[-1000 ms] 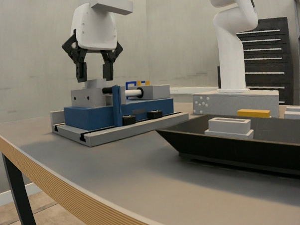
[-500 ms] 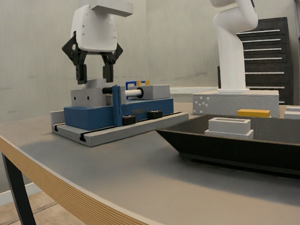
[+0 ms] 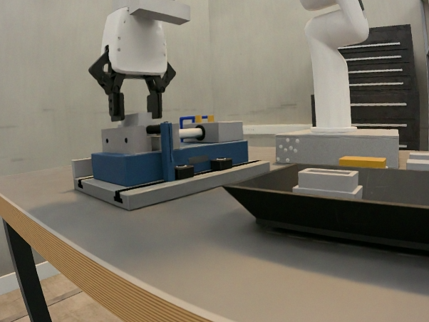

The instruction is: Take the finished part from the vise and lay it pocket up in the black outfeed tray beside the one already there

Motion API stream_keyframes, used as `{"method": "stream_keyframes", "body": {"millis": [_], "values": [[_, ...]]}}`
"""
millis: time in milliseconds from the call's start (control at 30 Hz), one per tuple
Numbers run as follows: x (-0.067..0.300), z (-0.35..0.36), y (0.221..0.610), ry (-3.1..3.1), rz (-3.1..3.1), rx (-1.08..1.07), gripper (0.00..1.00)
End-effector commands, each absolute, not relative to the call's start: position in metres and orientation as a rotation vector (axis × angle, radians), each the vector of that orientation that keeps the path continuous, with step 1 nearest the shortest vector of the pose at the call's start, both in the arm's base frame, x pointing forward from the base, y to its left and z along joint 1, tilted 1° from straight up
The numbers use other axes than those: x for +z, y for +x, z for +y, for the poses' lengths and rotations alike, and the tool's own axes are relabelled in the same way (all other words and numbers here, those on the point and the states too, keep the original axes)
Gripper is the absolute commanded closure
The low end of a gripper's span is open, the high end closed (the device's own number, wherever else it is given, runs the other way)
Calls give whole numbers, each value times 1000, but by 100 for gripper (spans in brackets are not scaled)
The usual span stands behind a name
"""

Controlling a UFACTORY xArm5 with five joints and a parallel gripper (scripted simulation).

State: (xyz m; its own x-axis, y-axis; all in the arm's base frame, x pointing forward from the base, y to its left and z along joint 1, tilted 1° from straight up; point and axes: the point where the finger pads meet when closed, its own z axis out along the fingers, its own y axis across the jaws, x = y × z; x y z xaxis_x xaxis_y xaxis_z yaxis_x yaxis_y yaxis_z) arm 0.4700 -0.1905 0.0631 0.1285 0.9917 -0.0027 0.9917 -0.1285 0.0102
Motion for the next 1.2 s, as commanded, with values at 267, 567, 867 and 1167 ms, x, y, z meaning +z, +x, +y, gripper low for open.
{"method": "stream_keyframes", "body": {"millis": [267,567,867,1167], "values": [[65,-191,471,2350,2065,10,100],[65,-191,471,2350,2065,10,100],[65,-191,471,2350,2065,10,100],[65,-191,471,2350,2065,10,100]]}}
